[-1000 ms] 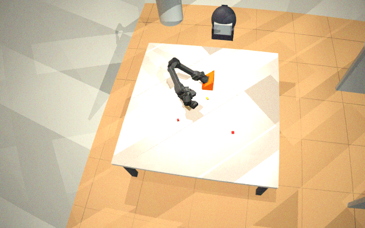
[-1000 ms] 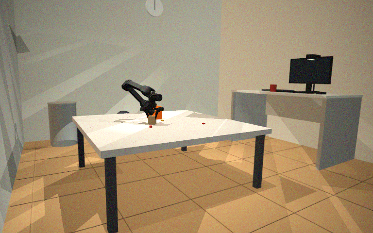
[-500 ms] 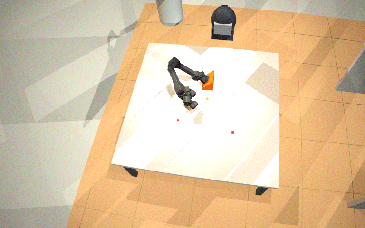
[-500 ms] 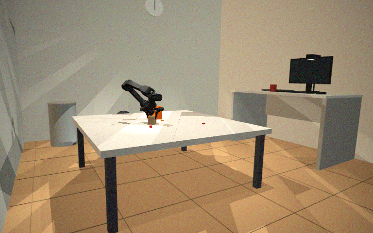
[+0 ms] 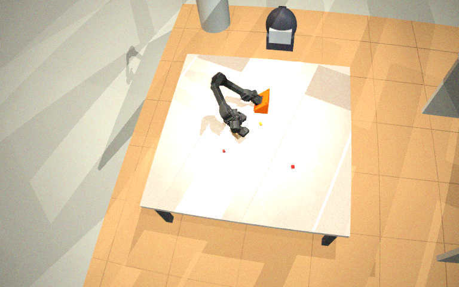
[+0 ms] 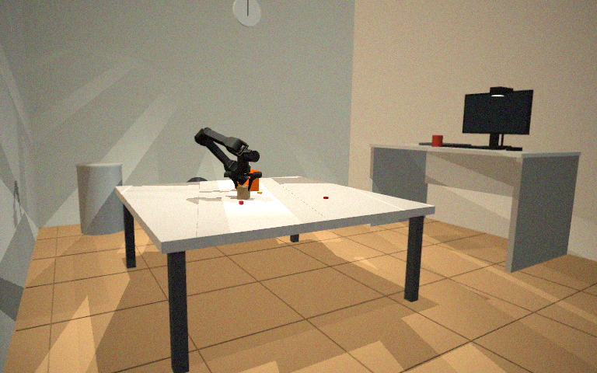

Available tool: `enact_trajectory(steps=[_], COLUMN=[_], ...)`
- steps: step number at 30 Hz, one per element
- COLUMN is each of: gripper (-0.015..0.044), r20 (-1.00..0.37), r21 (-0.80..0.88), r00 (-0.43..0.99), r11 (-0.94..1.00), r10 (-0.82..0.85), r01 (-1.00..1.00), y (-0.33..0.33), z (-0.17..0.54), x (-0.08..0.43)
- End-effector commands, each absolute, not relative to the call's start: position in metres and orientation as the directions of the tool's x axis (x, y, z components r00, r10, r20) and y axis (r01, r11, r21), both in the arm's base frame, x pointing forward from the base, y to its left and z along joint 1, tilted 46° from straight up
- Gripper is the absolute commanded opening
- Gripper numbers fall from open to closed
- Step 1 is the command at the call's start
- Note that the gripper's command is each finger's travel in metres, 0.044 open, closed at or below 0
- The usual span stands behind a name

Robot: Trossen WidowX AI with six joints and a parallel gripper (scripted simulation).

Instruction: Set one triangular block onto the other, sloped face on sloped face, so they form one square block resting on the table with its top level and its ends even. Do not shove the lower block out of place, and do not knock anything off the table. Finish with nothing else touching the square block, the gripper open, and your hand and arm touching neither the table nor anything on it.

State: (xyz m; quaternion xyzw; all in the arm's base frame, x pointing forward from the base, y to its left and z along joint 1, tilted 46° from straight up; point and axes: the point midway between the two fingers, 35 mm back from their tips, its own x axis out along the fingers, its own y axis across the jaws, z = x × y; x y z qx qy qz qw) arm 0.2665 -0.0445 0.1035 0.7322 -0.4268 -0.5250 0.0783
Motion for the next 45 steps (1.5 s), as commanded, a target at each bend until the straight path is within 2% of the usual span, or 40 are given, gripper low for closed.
enact_trajectory(steps=[1,16,33,42,45], gripper=[0.0000,0.0000,0.0440,0.0440,0.0440], r20=[-0.699,-0.699,-0.702,-0.702,-0.709], r21=[0.564,0.565,0.563,0.562,0.557], r00=[0.088,0.088,0.085,0.086,0.105], r11=[-0.623,-0.623,-0.624,-0.625,-0.645], r10=[-0.710,-0.710,-0.707,-0.707,-0.697], r01=[-0.542,-0.542,-0.543,-0.541,-0.523], y=[-0.045,-0.045,-0.045,-0.043,-0.018], z=[0.104,0.103,0.103,0.104,0.126], x=[0.267,0.267,0.266,0.267,0.268])
